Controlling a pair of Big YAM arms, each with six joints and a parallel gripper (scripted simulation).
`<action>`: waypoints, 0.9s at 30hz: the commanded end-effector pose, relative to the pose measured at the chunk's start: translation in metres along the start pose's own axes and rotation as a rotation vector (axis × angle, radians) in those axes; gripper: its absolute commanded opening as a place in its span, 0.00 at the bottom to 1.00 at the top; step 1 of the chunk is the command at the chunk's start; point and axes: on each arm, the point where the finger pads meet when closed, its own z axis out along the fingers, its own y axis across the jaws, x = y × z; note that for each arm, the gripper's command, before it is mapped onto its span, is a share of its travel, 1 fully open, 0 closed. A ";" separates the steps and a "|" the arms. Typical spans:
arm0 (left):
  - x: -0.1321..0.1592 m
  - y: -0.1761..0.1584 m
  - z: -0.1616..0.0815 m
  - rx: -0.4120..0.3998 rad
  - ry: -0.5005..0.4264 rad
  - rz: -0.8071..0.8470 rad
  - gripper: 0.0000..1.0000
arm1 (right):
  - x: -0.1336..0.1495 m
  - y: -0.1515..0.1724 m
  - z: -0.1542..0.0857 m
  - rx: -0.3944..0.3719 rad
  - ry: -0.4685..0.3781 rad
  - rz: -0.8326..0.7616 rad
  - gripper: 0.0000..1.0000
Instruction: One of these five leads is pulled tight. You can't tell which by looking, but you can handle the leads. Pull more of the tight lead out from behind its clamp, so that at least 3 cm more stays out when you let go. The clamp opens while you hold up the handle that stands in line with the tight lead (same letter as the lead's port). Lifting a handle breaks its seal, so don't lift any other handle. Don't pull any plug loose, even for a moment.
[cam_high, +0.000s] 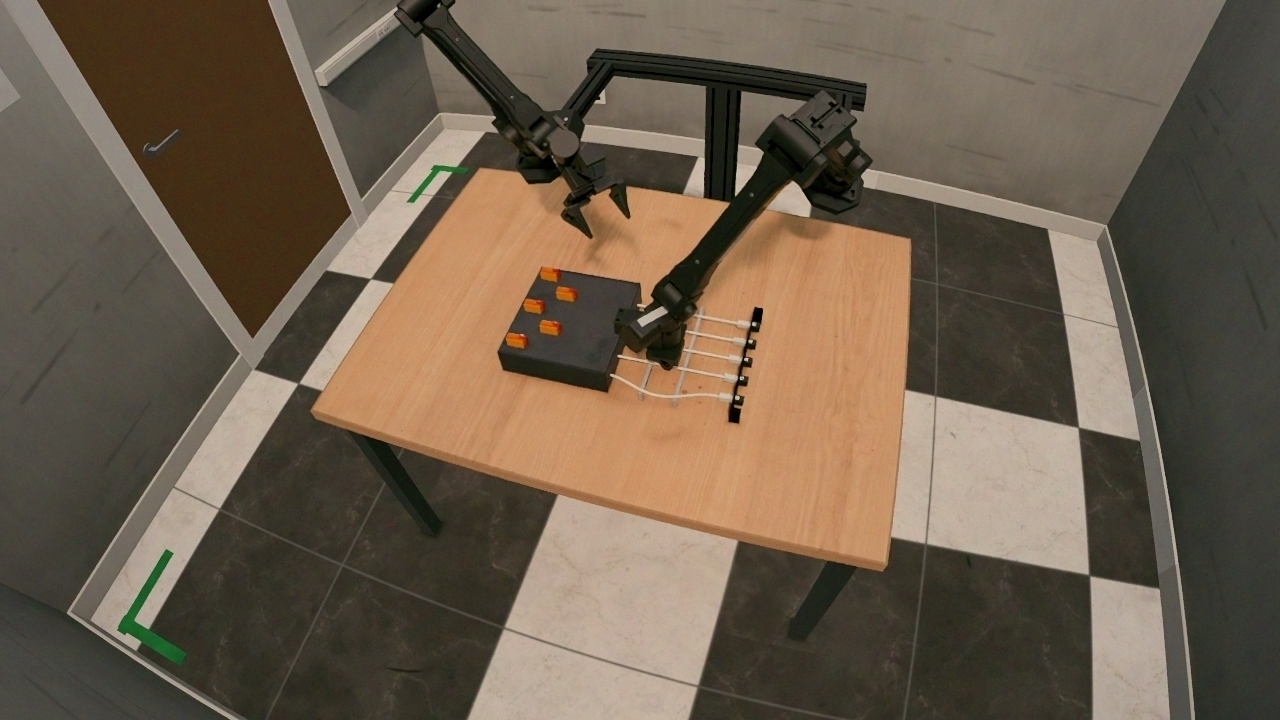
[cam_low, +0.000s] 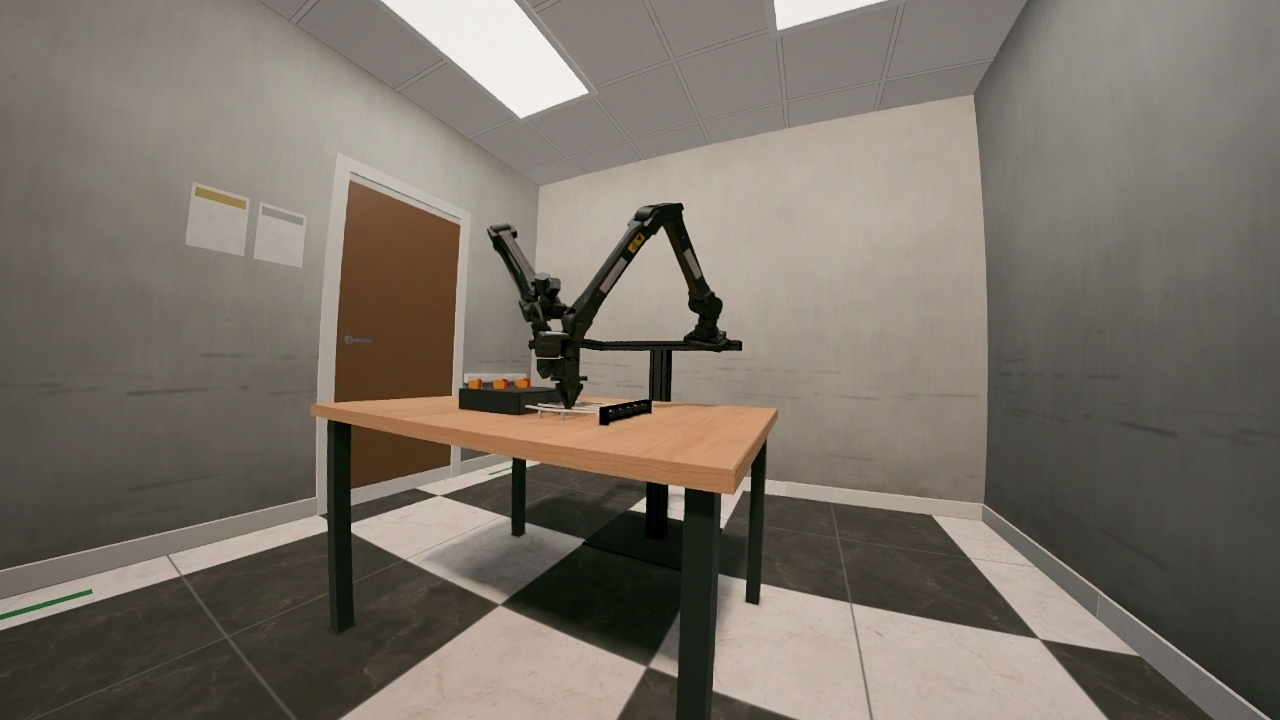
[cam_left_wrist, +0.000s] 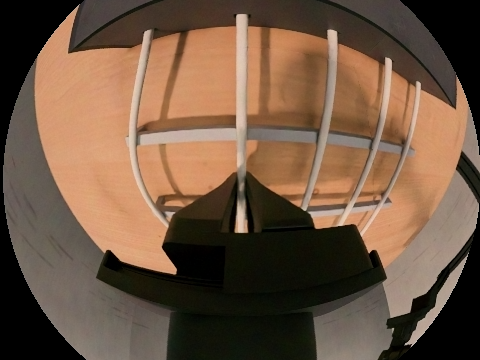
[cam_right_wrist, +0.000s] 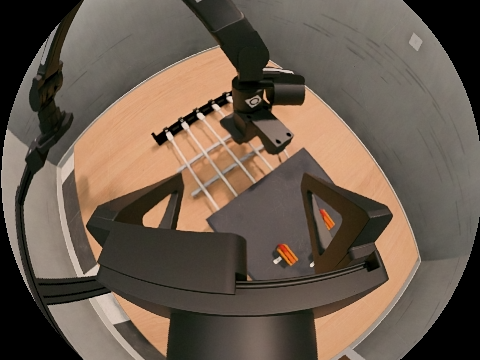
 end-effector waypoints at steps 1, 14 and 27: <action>-0.003 0.009 -0.004 -0.021 -0.014 0.003 0.06 | -0.016 -0.006 0.004 0.013 -0.029 0.009 1.00; -0.011 0.019 -0.020 -0.051 -0.034 0.002 0.00 | -0.016 -0.006 0.004 0.013 -0.029 0.009 1.00; -0.013 0.012 -0.045 -0.039 -0.031 -0.003 0.00 | -0.016 -0.006 0.004 0.013 -0.029 0.009 1.00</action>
